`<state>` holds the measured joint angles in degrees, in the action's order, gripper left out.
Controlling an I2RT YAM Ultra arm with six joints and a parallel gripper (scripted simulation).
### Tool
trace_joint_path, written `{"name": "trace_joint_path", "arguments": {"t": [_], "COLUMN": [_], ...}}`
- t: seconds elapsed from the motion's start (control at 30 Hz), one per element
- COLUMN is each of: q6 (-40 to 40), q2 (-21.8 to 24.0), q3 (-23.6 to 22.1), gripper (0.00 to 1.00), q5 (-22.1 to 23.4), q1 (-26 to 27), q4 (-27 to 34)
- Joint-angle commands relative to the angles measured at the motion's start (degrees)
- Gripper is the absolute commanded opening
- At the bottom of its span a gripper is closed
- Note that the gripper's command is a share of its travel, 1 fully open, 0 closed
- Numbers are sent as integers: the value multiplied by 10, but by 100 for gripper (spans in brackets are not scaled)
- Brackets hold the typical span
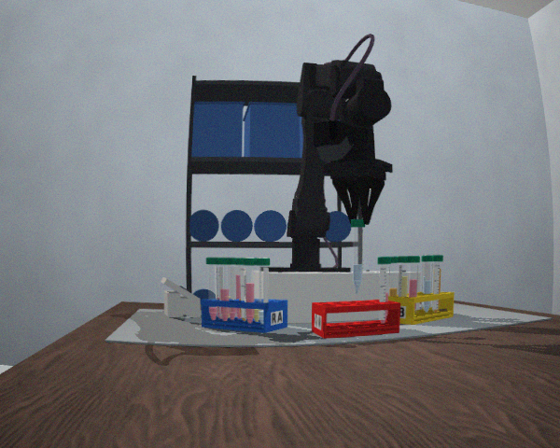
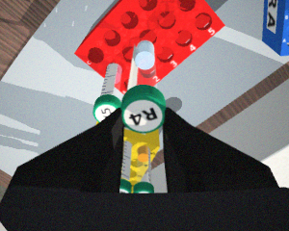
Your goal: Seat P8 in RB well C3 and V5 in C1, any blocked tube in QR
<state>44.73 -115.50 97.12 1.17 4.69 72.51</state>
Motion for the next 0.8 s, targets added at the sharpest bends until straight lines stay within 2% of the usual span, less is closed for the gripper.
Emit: {"name": "trace_joint_path", "arguments": {"t": [0.0,0.07,0.13,0.23,0.67,0.77], "q6": [2,2,1,1,0,-1], "q2": [-9,-8,-6,-1,14,11], "q3": [11,-12,-15,-7,-30,-20], "gripper": [0,0,0,0,0,0], "q5": [-2,-2,-2,-2,-2,-2], "q1": [0,0,0,1,3,3], "q4": [-11,-12,-15,-18,-27,-29]}}
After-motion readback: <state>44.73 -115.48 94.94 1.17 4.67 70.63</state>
